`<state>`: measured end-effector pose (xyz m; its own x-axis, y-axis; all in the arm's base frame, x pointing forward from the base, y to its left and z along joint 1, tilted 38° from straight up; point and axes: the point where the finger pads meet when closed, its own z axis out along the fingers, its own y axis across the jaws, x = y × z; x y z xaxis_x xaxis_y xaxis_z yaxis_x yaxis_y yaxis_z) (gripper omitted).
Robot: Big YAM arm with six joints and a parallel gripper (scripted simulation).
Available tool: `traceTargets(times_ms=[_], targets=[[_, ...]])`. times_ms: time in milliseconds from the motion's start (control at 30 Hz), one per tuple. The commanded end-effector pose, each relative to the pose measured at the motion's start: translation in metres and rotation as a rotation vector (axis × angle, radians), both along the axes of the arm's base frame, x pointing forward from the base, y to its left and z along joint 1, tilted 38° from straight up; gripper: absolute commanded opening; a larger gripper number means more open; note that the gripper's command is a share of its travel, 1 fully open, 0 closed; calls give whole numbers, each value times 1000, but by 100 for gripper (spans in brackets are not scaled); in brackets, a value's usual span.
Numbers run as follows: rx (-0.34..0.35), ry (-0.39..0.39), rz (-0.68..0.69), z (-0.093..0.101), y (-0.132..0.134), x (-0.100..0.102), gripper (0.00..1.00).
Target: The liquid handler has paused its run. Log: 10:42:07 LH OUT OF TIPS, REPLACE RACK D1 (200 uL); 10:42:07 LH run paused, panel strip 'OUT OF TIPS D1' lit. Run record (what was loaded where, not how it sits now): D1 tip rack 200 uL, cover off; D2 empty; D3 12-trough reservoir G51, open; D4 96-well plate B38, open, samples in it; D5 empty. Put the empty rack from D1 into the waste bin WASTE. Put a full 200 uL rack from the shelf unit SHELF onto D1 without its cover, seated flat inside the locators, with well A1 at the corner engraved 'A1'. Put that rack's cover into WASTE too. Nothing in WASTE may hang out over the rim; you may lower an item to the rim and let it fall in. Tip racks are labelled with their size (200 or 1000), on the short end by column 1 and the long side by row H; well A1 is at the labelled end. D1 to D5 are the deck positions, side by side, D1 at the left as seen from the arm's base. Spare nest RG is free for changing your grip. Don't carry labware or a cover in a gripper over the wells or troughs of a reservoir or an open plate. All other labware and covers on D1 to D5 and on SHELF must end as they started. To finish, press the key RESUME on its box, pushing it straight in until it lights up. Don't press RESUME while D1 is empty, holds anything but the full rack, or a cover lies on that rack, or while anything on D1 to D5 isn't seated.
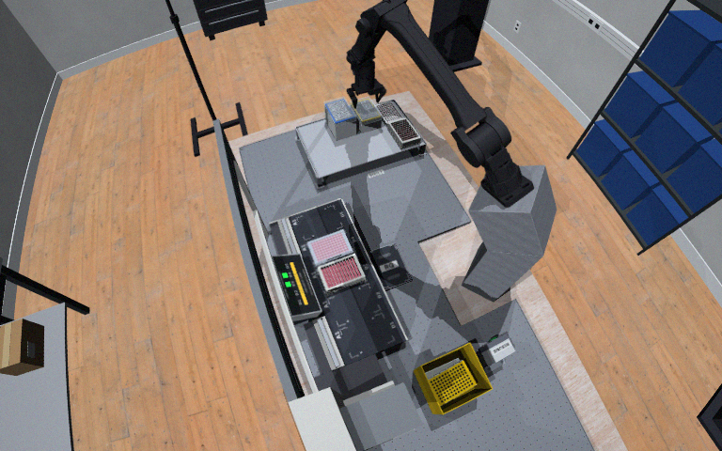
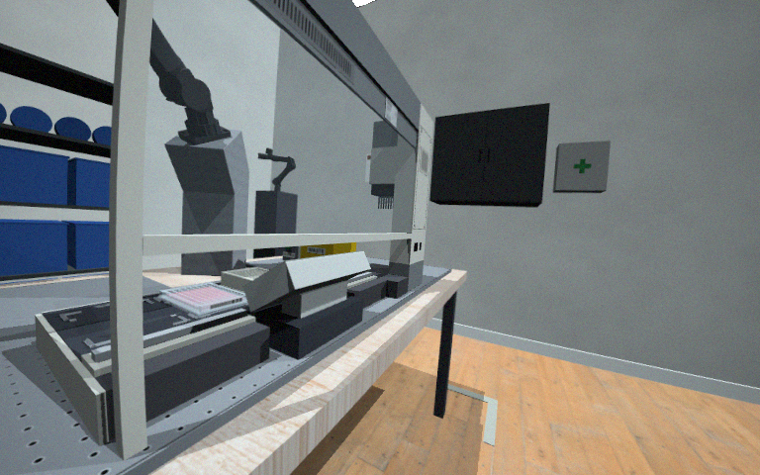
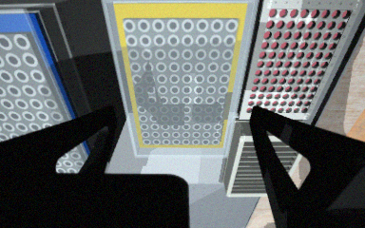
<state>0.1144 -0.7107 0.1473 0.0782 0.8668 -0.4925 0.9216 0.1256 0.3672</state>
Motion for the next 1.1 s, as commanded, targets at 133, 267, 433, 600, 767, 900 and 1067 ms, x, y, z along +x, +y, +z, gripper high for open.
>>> traceTargets(times_ms=[133,267,433,600,767,900,1067], targets=[[-47,-9,-1,8,-21,15,99],[-43,-9,-1,2,-23,17,99],[-46,-9,-1,-1,-27,20,99],[-42,-9,-1,-10,-29,23,99],[-28,-8,0,-21,-27,24,99],[-71,-12,-9,10,-28,18,99],[-43,-4,-7,-6,-27,12,99]])
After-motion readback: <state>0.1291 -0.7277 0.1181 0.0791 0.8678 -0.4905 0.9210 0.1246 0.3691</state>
